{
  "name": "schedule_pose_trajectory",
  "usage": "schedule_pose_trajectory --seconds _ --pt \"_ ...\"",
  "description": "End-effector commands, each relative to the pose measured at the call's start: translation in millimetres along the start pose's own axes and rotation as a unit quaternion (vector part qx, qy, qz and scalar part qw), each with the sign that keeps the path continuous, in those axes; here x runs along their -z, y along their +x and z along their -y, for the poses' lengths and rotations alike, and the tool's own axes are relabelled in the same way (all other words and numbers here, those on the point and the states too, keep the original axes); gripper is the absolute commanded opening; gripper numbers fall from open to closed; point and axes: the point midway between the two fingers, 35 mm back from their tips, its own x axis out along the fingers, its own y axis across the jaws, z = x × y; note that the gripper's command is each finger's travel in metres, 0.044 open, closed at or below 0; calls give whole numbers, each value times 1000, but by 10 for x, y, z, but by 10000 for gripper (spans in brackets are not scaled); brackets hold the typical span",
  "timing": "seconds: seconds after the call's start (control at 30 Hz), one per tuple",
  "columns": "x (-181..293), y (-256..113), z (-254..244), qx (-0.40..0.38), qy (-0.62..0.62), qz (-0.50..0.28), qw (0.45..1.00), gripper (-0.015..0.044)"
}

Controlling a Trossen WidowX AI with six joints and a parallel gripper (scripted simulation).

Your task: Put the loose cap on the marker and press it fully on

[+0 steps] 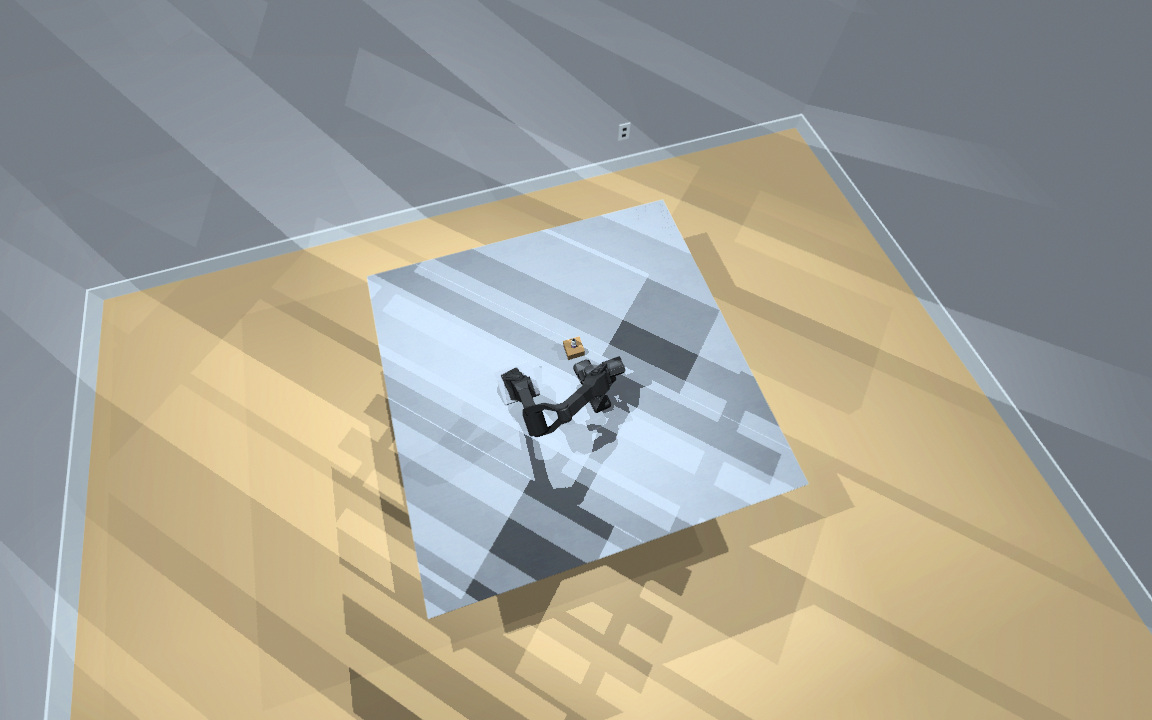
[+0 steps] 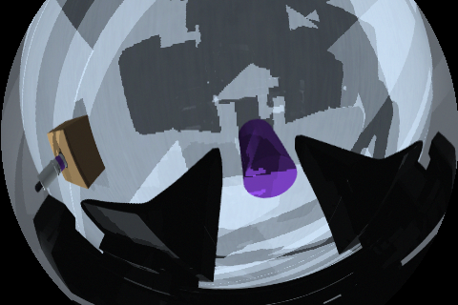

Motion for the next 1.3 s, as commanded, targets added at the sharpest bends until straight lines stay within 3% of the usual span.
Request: schedule_pose_trajectory --seconds 0.0,0.1,0.23,0.53,0.63,1.27 --pt "17 68 10 3 -1 -2 1000 236" --pt "20 90 11 4 -1 -2 1000 236" --pt "21 90 14 4 -1 -2 1000 131" --pt "21 90 6 4 -1 -2 1000 71" --pt "17 54 3 3 -1 -2 1000 0" --pt "8 -423 -9 2 -2 -2 1000 0"
